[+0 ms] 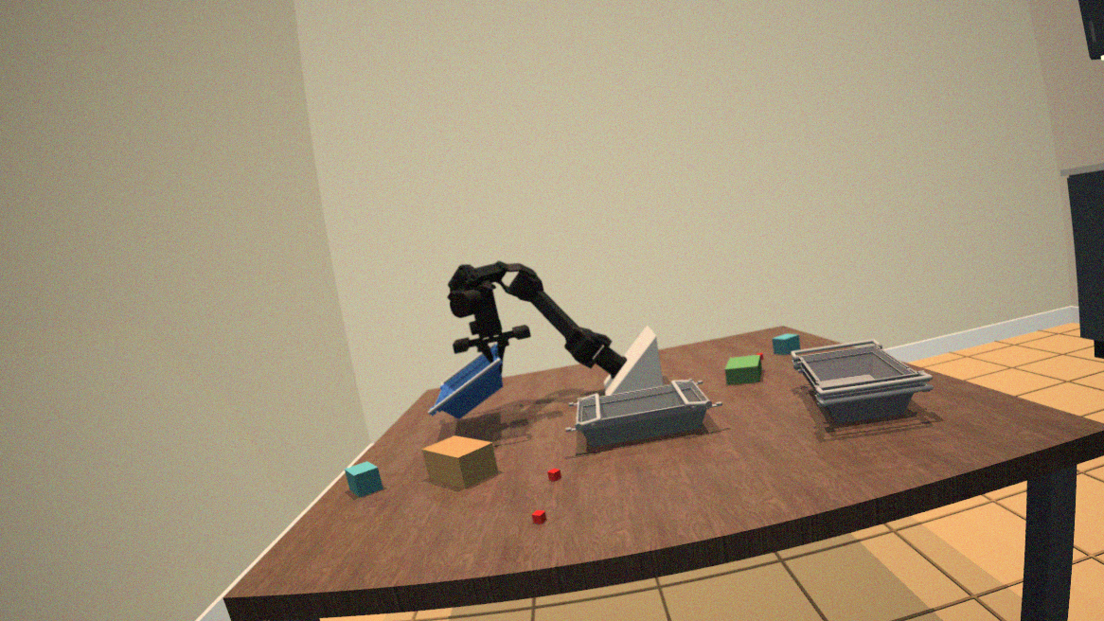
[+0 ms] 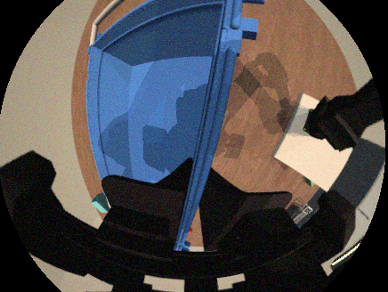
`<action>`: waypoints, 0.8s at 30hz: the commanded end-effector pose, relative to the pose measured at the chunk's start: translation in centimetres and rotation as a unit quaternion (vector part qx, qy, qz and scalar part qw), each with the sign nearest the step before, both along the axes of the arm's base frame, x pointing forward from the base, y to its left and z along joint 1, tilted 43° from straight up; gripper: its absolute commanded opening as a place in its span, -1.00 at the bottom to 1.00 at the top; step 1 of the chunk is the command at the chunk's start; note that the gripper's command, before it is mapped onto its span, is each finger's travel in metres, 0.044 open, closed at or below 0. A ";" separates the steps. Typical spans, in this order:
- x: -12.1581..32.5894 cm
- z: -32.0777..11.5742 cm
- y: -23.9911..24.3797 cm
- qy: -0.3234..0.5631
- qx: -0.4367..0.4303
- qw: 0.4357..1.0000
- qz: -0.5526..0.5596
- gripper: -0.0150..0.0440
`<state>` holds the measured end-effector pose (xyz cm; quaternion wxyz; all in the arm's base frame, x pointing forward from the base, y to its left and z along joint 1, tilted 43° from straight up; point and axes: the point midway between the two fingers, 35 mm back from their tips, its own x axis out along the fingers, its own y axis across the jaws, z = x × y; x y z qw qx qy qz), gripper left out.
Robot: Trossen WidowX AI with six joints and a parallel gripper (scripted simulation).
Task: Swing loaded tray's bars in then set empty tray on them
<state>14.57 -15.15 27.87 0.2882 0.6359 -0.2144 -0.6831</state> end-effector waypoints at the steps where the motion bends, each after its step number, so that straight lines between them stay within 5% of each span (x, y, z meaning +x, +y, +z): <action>1: 1.6 -0.1 0.5 0.013 0.005 1.000 0.028 -0.49; 24: 10.0 -3.3 5.1 0.109 0.035 0.980 0.163 -0.49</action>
